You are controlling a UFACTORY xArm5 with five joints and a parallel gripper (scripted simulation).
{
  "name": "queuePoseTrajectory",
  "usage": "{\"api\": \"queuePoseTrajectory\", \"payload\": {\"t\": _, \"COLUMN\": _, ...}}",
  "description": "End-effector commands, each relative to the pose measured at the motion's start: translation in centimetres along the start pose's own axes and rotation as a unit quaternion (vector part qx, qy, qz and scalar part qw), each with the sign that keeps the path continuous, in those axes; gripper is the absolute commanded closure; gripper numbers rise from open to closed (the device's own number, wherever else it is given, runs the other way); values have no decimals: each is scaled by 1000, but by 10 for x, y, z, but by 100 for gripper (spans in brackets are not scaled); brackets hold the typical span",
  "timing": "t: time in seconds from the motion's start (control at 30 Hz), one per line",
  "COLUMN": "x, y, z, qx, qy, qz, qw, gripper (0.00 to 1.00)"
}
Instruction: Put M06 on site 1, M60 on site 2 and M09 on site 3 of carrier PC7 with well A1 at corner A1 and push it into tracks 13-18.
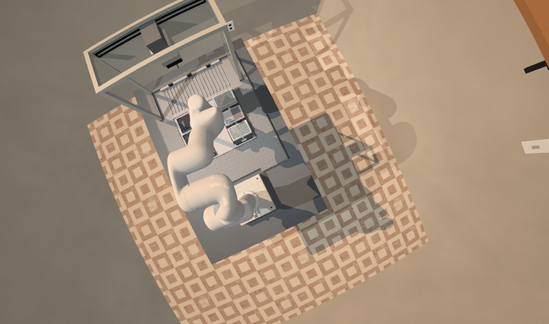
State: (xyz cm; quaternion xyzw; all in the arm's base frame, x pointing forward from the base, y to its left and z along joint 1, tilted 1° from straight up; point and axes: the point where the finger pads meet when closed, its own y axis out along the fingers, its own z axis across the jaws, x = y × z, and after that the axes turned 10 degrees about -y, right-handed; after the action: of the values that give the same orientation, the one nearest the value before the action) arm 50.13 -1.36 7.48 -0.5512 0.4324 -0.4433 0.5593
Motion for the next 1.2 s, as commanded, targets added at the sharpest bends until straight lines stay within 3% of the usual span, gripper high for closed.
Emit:
{"api": "queuePoseTrajectory", "payload": {"t": 0.0, "x": 0, "y": -9, "z": 1, "qx": 2, "qy": 0, "qz": 1, "qw": 1000, "gripper": 0}}
{"api": "queuePoseTrajectory", "payload": {"t": 0.47, "x": 0, "y": -29, "z": 1, "qx": 2, "qy": 0, "qz": 1, "qw": 1000, "gripper": 0}}
{"api": "queuePoseTrajectory", "payload": {"t": 0.83, "x": 0, "y": -29, "z": 1, "qx": 2, "qy": 0, "qz": 1, "qw": 1000, "gripper": 0}}
{"api": "queuePoseTrajectory", "payload": {"t": 1.17, "x": 50, "y": -28, "z": -8, "qx": 2, "qy": 0, "qz": 1, "qw": 1000, "gripper": 0}}
